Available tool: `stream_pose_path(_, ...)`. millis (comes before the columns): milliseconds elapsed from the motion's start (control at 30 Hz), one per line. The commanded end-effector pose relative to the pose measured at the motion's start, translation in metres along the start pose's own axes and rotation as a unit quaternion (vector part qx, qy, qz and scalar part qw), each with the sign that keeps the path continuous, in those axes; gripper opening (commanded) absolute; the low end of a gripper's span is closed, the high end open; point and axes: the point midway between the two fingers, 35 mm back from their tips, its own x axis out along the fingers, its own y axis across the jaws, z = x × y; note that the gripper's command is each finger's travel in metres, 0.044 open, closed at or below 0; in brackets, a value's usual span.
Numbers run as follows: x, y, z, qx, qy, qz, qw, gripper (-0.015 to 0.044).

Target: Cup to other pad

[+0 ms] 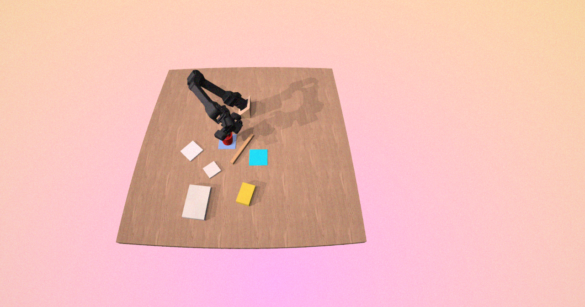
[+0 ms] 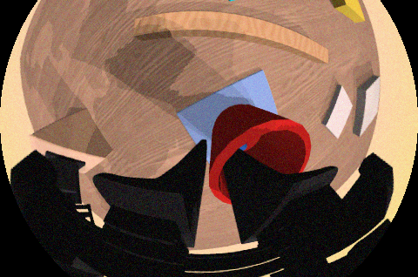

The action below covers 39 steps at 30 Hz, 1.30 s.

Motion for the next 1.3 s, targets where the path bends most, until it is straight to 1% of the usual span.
stream_pose_path(0, 0.0, 0.0, 0.0, 0.0, 0.0, 0.0, 1.0, 0.0016)
stream_pose_path(100, 0.0, 0.0, 0.0, 0.0, 0.0, 0.0, 1.0, 0.0)
stream_pose_path(333, -0.005, 0.0, 0.001, 0.0, 0.0, 0.0, 1.0, 0.0)
stream_pose_path(800, -0.045, 0.001, 0.0, -0.002, 0.001, 0.0, 1.0, 0.0)
stream_pose_path(1267, -0.043, 0.001, -0.001, -0.004, 0.002, -0.001, 1.0, 0.0)
